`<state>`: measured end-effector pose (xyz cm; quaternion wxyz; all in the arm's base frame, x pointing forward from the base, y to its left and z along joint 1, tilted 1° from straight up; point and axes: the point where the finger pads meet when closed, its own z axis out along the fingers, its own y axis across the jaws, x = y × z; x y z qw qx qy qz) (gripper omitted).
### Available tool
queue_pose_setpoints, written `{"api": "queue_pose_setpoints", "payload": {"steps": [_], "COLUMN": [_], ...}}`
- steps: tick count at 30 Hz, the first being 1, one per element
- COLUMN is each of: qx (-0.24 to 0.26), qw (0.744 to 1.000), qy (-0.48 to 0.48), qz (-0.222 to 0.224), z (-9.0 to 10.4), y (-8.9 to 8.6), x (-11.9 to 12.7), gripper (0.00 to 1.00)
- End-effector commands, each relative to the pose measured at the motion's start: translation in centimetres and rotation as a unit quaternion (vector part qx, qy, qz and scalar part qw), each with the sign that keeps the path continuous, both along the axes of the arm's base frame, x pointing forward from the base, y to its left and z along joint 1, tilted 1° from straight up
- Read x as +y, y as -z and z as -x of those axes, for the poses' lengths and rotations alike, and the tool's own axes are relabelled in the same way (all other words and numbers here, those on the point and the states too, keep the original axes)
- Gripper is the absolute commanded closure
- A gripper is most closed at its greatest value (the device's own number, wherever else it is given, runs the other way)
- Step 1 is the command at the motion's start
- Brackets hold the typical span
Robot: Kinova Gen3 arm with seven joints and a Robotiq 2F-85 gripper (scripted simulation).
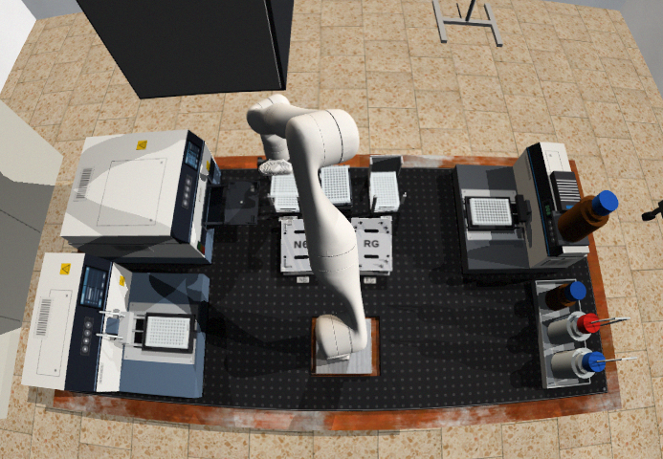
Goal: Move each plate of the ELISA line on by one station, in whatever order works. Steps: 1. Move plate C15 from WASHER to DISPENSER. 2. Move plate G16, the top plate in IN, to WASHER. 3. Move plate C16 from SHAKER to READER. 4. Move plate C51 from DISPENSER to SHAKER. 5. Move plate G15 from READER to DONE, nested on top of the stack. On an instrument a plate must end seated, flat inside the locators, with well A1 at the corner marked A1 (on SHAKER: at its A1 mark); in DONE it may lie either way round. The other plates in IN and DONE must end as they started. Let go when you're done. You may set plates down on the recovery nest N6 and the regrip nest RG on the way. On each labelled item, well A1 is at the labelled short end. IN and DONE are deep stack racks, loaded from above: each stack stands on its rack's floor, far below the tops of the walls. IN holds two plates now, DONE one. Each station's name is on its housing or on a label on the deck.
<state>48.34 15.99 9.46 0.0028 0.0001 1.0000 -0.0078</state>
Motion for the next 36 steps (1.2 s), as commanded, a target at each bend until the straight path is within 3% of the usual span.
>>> {"api": "queue_pose_setpoints", "payload": {"steps": [1, 36], "qx": [-0.001, -0.001], "qw": [1.0, 1.0], "qy": [0.0, 0.0], "qz": [0.0, 0.0], "z": [-0.1, -0.1], "y": [0.1, 2.1], "x": [0.0, 0.0], "gripper": [0.06, 0.06]}}
